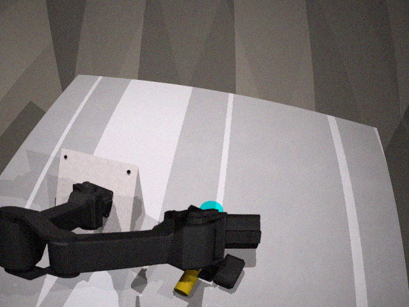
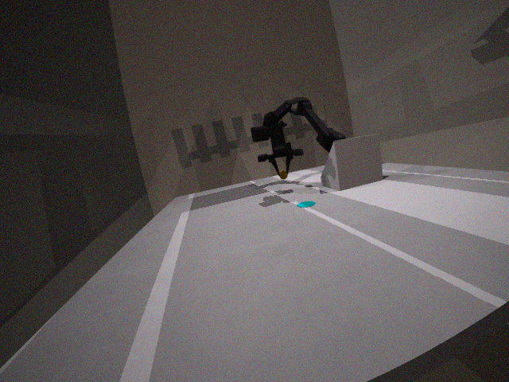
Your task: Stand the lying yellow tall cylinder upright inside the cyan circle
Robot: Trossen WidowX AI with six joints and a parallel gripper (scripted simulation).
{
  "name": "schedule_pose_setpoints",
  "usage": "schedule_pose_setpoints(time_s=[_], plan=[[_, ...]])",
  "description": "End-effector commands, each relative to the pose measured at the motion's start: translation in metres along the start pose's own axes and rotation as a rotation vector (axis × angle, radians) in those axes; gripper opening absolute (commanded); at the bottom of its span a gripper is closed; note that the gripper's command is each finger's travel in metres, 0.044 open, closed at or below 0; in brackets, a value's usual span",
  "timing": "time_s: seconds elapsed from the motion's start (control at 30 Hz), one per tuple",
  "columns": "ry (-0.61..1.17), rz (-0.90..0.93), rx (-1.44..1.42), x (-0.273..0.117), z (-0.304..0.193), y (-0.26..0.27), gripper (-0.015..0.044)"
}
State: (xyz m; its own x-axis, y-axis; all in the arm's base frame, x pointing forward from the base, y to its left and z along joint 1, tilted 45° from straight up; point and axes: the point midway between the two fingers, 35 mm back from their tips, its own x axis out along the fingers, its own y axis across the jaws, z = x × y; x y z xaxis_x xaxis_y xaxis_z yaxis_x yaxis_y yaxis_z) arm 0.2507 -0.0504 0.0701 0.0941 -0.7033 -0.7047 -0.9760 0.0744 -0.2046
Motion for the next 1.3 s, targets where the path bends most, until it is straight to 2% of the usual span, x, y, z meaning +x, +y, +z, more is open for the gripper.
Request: schedule_pose_setpoints(time_s=[0.0,0.97,1.27], plan=[[-0.006,-0.001,0.01,-0.009,0.0,0.0,0.0105],[0.004,0.014,0.036,-0.05,-0.006,0.007,0.0105],[-0.01,0.014,0.049,-0.054,0.018,0.002,0.0105]])
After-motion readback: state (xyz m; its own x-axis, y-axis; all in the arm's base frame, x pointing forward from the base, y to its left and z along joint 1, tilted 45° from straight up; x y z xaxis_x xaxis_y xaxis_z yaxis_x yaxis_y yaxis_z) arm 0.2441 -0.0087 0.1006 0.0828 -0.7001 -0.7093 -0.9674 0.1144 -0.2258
